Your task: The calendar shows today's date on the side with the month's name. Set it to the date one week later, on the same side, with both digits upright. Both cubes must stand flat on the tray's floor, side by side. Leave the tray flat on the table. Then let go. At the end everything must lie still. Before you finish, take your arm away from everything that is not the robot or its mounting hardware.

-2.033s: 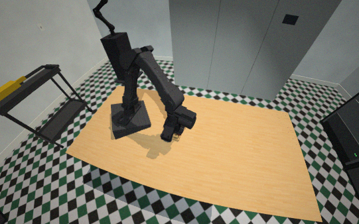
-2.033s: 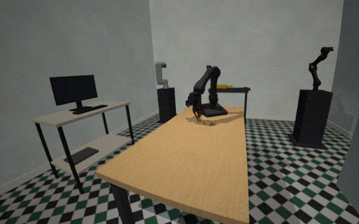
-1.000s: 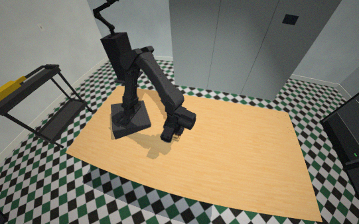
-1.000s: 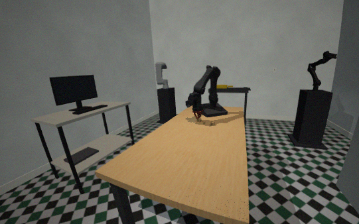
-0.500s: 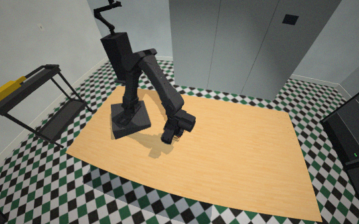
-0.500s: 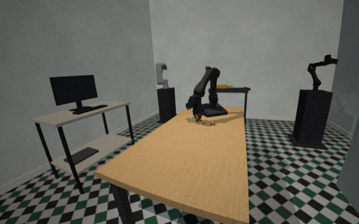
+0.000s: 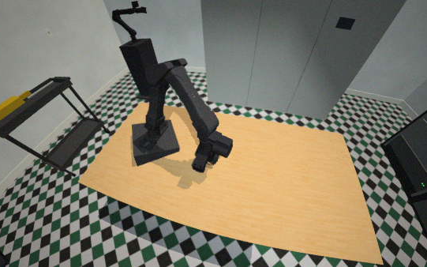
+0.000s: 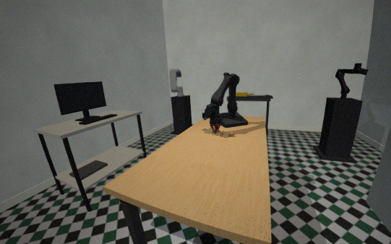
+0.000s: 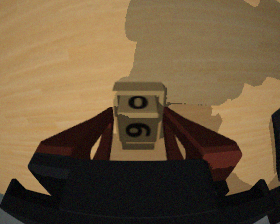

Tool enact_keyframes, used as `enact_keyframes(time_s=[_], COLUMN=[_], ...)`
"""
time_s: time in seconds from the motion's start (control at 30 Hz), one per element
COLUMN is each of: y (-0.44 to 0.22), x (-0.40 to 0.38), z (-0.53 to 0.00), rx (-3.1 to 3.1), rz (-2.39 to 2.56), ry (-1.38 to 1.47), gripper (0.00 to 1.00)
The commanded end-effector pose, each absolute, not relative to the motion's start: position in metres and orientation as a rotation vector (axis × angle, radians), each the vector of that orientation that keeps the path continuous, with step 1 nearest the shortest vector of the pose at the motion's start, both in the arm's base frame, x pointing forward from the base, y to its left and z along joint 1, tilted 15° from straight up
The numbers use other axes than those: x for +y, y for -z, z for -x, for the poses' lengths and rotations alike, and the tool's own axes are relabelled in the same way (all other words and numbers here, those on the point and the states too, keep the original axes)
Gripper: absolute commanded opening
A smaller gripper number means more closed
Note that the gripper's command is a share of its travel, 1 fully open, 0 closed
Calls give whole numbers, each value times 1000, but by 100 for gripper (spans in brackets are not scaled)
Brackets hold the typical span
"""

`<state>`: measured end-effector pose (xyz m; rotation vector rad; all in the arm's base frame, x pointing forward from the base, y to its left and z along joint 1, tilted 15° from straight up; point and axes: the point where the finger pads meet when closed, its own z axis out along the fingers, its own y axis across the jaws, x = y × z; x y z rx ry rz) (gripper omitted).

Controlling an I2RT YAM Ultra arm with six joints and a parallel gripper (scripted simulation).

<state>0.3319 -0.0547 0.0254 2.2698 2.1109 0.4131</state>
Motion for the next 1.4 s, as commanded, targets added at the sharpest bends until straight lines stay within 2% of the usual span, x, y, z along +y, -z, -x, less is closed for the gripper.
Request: enact_keyframes(time_s=[0.0, 0.87, 0.9, 1.37], y=[-28, -28, -28, -28], x=[-57, -57, -57, -57], z=[-333, -333, -333, -333], rx=[2102, 2102, 2102, 2102], rz=[-2263, -2263, -2263, -2263], ry=[-409, -409, -409, -409], gripper=[45, 45, 26, 26])
